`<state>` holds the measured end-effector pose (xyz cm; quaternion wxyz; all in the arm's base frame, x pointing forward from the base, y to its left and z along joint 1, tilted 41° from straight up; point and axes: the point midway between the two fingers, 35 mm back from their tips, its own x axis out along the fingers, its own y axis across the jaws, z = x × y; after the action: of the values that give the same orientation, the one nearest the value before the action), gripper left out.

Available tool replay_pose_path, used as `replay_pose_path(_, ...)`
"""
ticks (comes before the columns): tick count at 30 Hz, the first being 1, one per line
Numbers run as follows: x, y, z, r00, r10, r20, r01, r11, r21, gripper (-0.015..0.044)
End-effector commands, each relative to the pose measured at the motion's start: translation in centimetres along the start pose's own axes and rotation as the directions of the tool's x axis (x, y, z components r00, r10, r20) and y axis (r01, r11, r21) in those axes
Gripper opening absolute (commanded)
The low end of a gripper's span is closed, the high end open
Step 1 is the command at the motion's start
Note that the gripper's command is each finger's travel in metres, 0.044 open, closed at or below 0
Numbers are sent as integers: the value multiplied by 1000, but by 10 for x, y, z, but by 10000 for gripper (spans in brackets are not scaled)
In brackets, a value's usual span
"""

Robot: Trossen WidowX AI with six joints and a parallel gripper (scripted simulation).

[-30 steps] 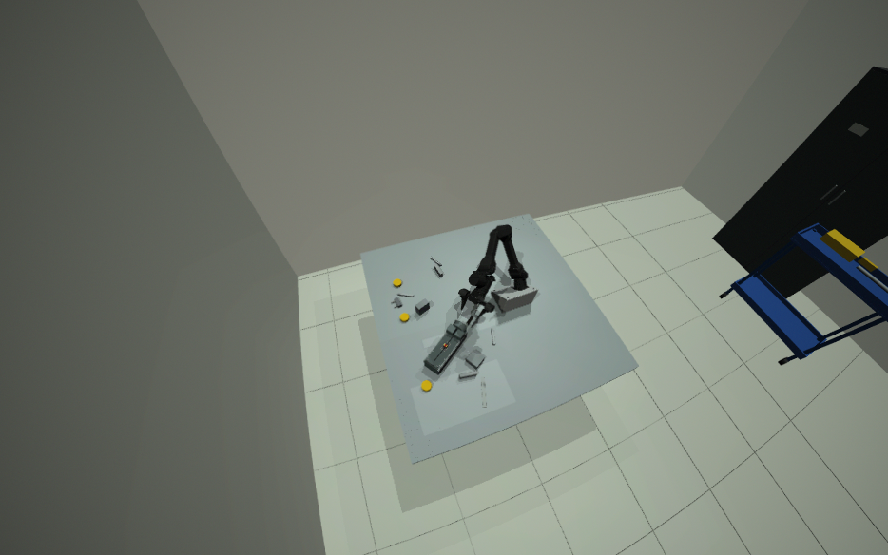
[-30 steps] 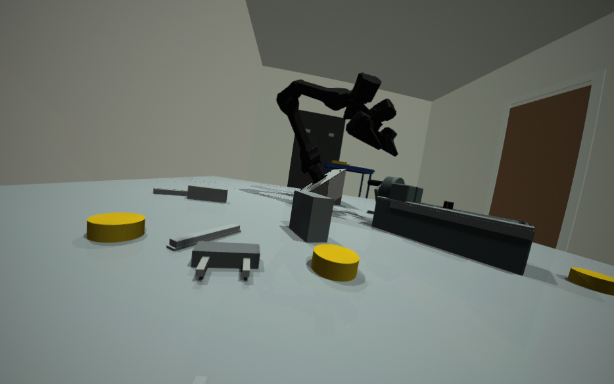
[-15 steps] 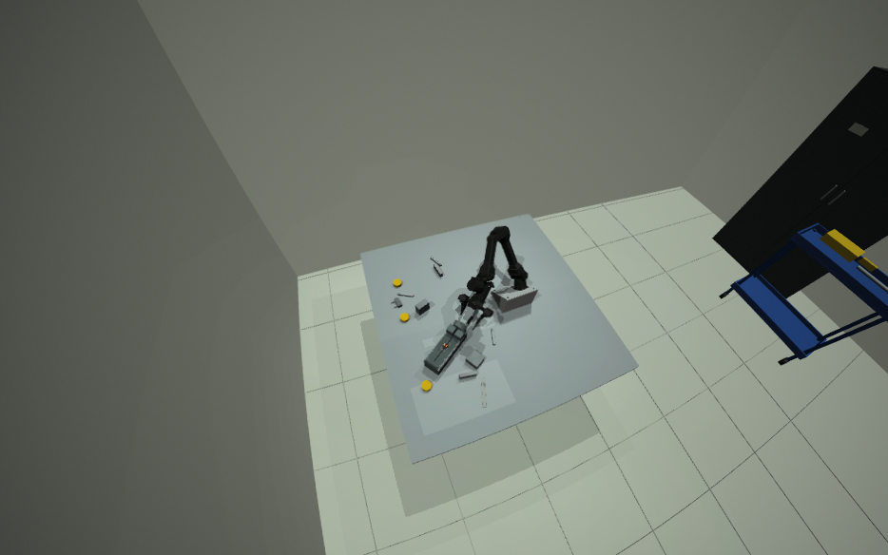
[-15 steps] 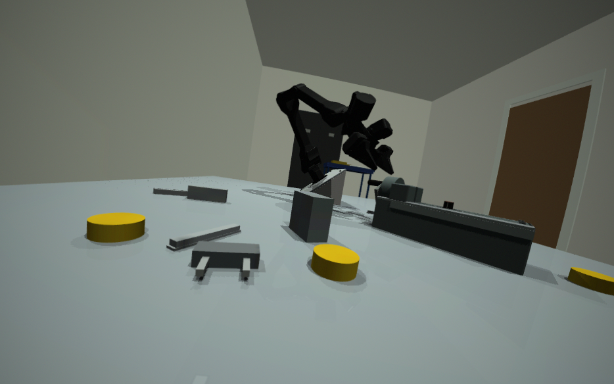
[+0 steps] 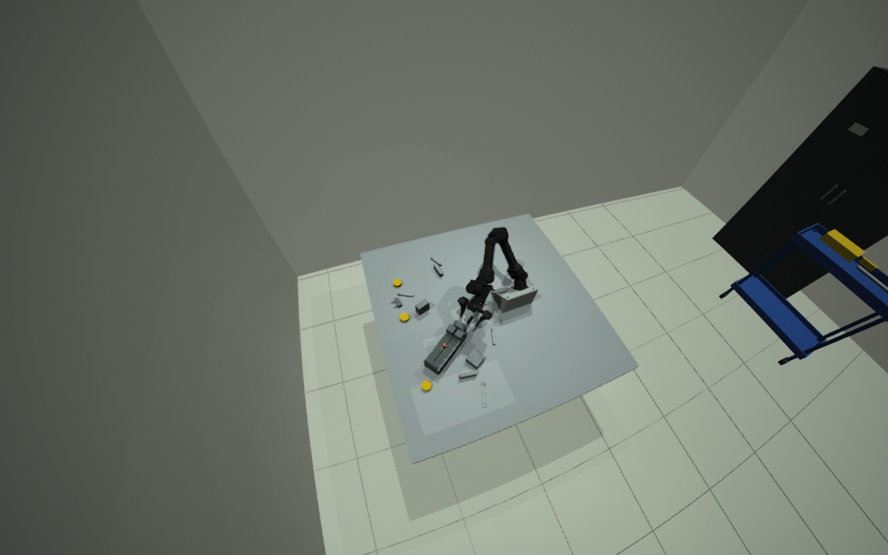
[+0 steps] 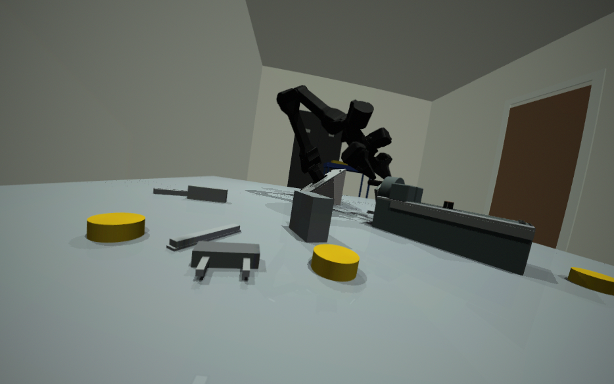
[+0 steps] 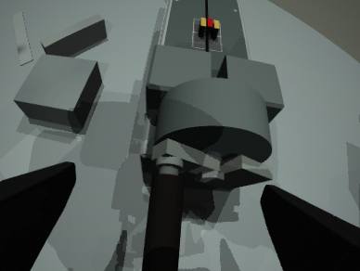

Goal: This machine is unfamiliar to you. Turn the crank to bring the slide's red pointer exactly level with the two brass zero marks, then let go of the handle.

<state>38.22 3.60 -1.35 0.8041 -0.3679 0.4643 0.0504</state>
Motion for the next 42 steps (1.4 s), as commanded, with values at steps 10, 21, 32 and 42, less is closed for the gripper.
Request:
replay_pose_path(10, 14, 1, -15, 1000, 3, 1, -3, 1000, -4, 440)
replay_pose_path(21, 22, 1, -25, 1000, 2, 1, -2, 1000, -5, 414)
replay_pose_path(32, 22, 1, -25, 1000, 2, 1, -2, 1000, -5, 125)
replay_pose_path(42, 22, 1, -25, 1000, 2, 1, -2, 1000, -5, 0)
